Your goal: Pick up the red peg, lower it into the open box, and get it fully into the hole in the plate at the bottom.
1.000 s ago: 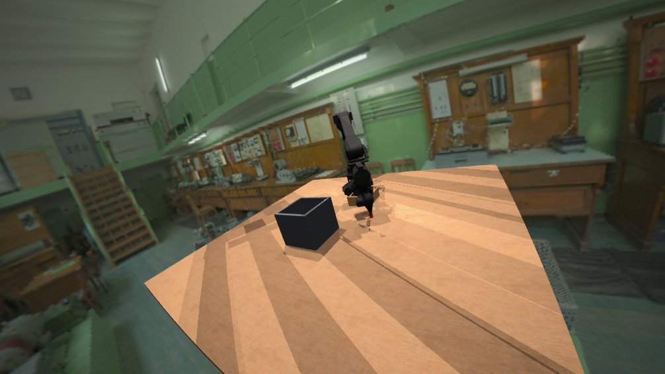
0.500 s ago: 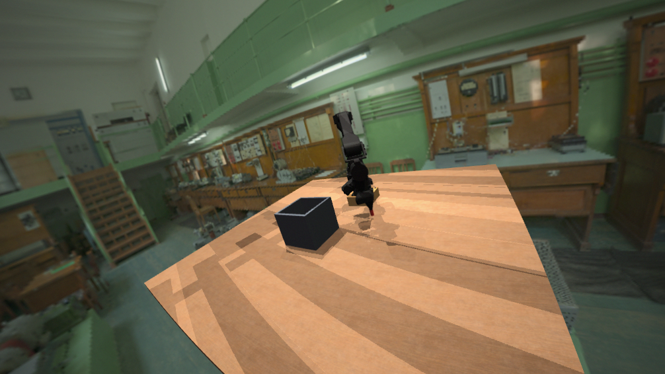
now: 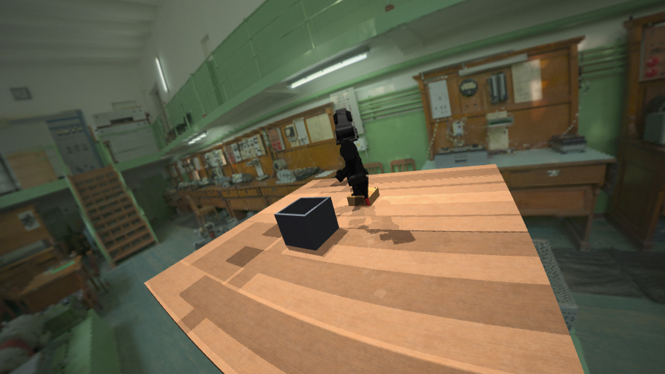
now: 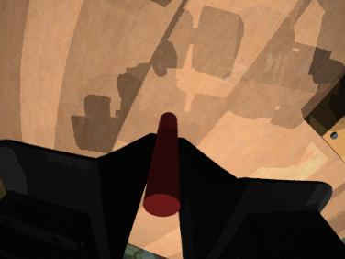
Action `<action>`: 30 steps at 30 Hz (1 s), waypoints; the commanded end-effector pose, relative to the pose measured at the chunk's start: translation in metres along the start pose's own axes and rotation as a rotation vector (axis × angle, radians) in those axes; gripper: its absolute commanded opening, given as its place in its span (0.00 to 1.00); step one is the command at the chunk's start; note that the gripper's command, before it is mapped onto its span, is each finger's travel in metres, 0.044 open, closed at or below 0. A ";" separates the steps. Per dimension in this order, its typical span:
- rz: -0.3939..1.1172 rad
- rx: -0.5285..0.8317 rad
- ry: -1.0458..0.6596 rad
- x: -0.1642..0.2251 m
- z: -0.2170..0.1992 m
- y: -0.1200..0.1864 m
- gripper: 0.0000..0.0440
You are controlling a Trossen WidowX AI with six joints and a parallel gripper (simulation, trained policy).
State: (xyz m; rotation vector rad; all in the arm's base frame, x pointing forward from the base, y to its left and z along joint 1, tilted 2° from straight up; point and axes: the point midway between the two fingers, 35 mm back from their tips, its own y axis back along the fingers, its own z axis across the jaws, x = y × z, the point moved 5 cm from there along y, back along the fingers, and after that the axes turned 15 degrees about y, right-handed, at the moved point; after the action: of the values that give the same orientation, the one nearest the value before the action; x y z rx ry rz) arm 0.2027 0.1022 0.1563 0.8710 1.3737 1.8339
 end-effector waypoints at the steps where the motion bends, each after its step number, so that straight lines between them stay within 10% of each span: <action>1: -0.021 -0.035 0.018 -0.005 0.003 0.016 0.00; 30: -0.235 -0.053 -0.034 -0.081 -0.007 0.093 0.00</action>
State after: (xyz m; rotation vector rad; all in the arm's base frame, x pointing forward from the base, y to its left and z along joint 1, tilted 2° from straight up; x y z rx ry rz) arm 0.2278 0.0185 0.2344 0.6809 1.3262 1.6771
